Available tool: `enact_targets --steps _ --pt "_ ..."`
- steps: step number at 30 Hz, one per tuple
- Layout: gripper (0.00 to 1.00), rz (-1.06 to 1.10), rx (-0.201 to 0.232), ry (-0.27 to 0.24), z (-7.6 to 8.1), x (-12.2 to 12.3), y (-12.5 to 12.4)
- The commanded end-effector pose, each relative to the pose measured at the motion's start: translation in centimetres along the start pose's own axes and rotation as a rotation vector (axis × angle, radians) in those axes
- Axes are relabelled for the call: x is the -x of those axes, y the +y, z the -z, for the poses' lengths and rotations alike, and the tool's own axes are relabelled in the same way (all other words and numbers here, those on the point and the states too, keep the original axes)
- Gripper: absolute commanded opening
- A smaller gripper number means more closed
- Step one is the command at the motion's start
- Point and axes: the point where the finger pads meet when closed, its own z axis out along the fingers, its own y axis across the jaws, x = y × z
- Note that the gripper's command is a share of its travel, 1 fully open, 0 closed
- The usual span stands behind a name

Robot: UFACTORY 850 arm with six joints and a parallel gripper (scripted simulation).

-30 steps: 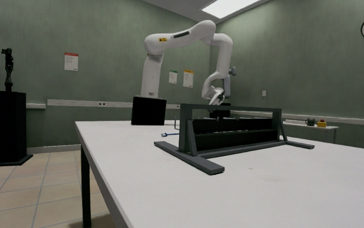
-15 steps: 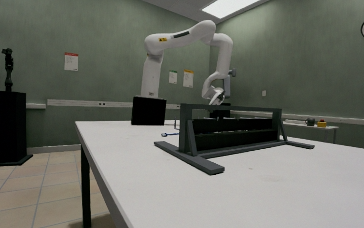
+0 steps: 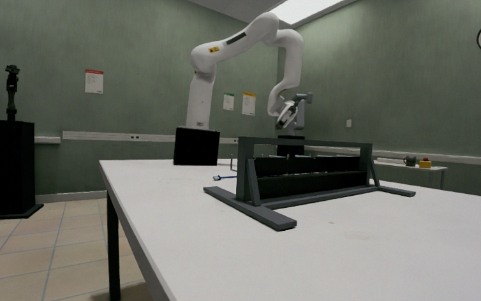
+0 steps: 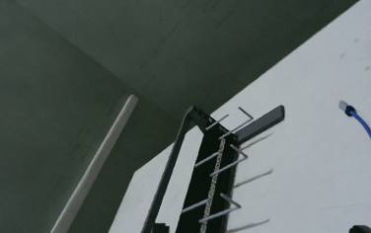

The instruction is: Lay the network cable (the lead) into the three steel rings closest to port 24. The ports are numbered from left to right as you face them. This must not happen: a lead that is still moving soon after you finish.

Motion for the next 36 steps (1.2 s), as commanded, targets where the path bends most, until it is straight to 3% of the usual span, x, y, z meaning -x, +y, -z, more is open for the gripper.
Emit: enact_targets --steps 1,8,12,16,18,20,27,33,35,36 --pt "1.0 0.0 0.001 -0.002 0.5 -1.0 -1.2" --pt "1.0 -0.009 0.006 0.002 0.4 -1.1 -1.3" --pt "1.0 -0.069 0.034 0.025 -0.2 -1.5 -1.4" --pt "1.0 -0.199 0.091 0.079 -1.4 -2.5 -1.6" --pt "1.0 -0.199 0.091 0.079 -1.4 -2.5 -1.6" --pt "1.0 -0.288 0.127 0.118 -2.2 -3.1 -1.8" --pt "1.0 -0.46 0.191 0.196 -3.7 -4.3 -2.0" --pt "1.0 -0.614 0.242 0.271 -4.8 -5.3 -2.2" --pt "1.0 -0.614 0.242 0.271 -4.8 -5.3 -2.2" --pt "1.0 -0.688 0.264 0.309 -5.4 -5.8 -2.3"
